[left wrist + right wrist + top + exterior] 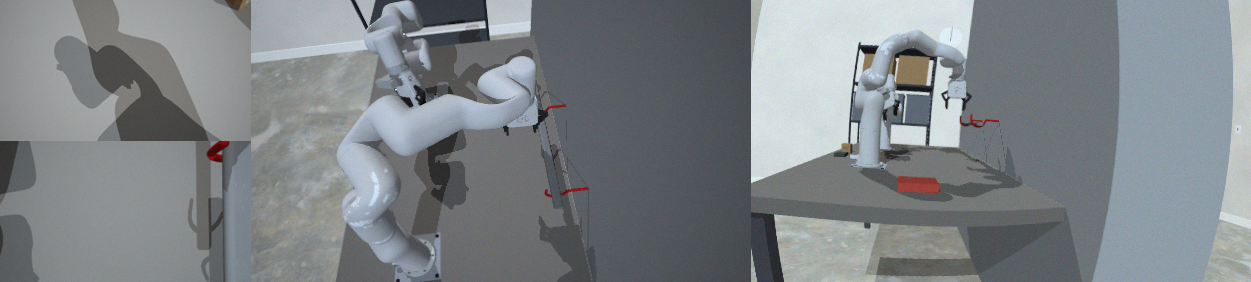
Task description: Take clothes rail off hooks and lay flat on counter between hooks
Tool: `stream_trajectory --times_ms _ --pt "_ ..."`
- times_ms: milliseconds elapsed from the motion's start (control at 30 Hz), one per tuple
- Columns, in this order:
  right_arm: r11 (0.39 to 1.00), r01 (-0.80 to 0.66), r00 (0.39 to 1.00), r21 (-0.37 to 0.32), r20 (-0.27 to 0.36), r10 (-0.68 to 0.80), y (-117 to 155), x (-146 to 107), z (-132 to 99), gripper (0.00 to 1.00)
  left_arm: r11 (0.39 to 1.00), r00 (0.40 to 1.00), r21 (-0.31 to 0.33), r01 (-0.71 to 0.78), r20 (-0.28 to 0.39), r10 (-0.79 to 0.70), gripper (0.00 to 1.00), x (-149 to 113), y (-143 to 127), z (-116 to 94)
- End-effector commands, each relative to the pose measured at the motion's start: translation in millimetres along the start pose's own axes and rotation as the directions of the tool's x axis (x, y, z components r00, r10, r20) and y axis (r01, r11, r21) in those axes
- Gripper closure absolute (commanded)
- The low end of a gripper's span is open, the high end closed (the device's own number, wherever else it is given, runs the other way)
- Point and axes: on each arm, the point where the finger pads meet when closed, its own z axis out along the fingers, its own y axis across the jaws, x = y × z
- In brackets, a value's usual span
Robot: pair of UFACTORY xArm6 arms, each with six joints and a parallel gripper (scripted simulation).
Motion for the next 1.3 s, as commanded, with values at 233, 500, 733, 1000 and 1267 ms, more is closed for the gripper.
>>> stream_trajectory --times_ms 233,500,733,1000,1267 --pt "1.000 0.000 1.000 -0.002 -0.002 0.000 17.3 0.3 2.1 0.00 1.000 1.000 0.001 0.000 -0.001 0.000 0.00 0.2 -0.3 -0.6" --pt "1.000 0.000 1.000 -0.002 -0.002 0.000 30.3 0.3 4.7 0.00 1.000 1.000 0.001 0.000 -0.001 0.000 0.00 0.2 -0.3 -0.6" --pt "1.000 0.000 1.000 -0.002 -0.002 0.000 38.5 0.3 6.3 0.00 1.000 1.000 0.001 0.000 -0.001 0.000 0.00 0.2 -0.3 -0.6" --pt "1.000 0.000 1.000 -0.002 -0.002 0.000 51.6 0.3 8.9 0.00 1.000 1.000 0.001 0.000 -0.001 0.000 0.00 0.2 -0.3 -0.6" --pt "1.000 0.000 1.000 -0.002 -0.002 0.000 61.4 0.4 10.8 0.00 1.000 1.000 0.001 0.000 -0.001 0.000 0.00 0.2 -0.3 -0.6"
